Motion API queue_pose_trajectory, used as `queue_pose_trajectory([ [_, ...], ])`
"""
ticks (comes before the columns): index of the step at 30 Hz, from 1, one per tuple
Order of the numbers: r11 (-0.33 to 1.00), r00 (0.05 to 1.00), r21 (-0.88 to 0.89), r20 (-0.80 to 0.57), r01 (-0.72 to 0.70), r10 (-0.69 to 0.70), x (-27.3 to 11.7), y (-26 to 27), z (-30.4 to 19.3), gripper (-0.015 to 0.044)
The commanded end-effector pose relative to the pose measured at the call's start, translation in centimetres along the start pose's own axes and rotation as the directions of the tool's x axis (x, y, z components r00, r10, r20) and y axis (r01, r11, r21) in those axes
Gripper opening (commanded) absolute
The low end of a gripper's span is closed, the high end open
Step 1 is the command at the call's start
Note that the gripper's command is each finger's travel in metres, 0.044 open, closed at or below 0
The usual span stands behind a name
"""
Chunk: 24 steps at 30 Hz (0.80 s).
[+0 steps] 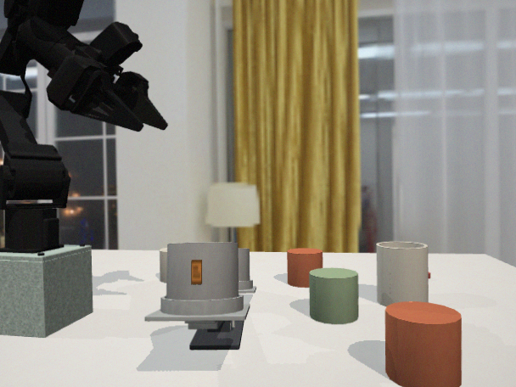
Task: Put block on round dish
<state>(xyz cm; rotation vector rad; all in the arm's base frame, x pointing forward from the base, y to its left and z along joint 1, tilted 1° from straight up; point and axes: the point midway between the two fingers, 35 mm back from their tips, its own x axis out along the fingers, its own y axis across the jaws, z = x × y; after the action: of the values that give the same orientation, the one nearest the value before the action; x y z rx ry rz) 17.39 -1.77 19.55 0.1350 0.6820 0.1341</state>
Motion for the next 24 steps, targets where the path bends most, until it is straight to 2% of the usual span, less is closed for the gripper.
queue_pose_trajectory([
  [1,0.994,0.998,-0.101,-0.047,0.034,-0.039,0.9,-0.9,-2.0,0.044],
  [4,0.984,0.995,-0.171,-0.08,0.048,-0.062,1.4,-1.5,-3.2,0.044],
  [10,0.987,0.994,-0.155,-0.091,0.044,-0.059,1.5,-1.5,-3.2,0.044],
  [24,0.963,0.961,0.267,-0.275,0.048,0.028,4.0,-0.5,-2.1,0.044],
])
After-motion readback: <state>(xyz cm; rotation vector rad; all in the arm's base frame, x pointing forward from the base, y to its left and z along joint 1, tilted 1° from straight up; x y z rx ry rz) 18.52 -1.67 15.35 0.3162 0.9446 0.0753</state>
